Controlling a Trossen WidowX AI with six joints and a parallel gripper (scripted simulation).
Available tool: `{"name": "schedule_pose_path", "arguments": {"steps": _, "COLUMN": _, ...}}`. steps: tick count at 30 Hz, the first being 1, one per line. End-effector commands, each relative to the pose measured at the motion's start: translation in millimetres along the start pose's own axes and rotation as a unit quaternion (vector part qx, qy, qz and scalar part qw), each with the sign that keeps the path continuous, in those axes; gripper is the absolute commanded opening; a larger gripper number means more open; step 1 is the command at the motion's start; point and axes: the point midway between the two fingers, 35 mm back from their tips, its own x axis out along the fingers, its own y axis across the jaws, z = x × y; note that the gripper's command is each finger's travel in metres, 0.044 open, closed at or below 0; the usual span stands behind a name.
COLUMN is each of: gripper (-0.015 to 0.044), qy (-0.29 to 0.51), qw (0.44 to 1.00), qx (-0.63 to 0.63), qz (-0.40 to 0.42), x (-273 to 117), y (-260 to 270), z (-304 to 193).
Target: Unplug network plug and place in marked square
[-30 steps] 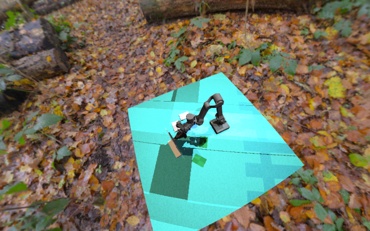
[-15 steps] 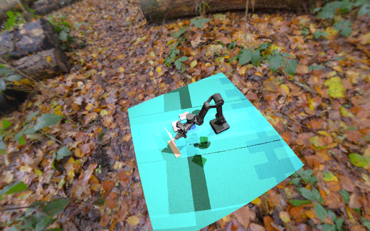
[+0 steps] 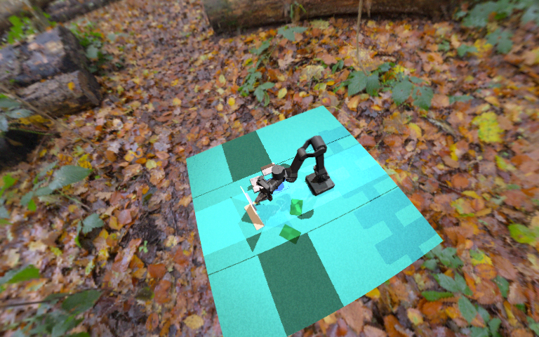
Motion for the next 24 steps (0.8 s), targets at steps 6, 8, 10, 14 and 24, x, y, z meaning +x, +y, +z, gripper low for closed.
{"name": "schedule_pose_path", "arguments": {"steps": 6, "gripper": 0.0000, "qy": -0.001, "qw": 1.000, "qx": 0.002, "qz": -0.001, "x": -7.4, "y": -0.3, "z": -2.0}}
{"name": "schedule_pose_path", "arguments": {"steps": 8, "gripper": 0.0000, "qy": -0.001, "qw": 1.000, "qx": 0.002, "qz": -0.001, "x": -8.5, "y": -0.3, "z": -2.3}}
{"name": "schedule_pose_path", "arguments": {"steps": 10, "gripper": 0.0000, "qy": -0.001, "qw": 1.000, "qx": 0.002, "qz": -0.001, "x": -9.7, "y": -0.3, "z": -2.6}}
{"name": "schedule_pose_path", "arguments": {"steps": 14, "gripper": 0.0000, "qy": -0.001, "qw": 1.000, "qx": 0.002, "qz": -0.001, "x": -12.0, "y": -0.4, "z": -3.2}}
{"name": "schedule_pose_path", "arguments": {"steps": 24, "gripper": 0.0000, "qy": -0.001, "qw": 1.000, "qx": 0.002, "qz": -0.001, "x": -18.3, "y": -0.5, "z": -4.0}}
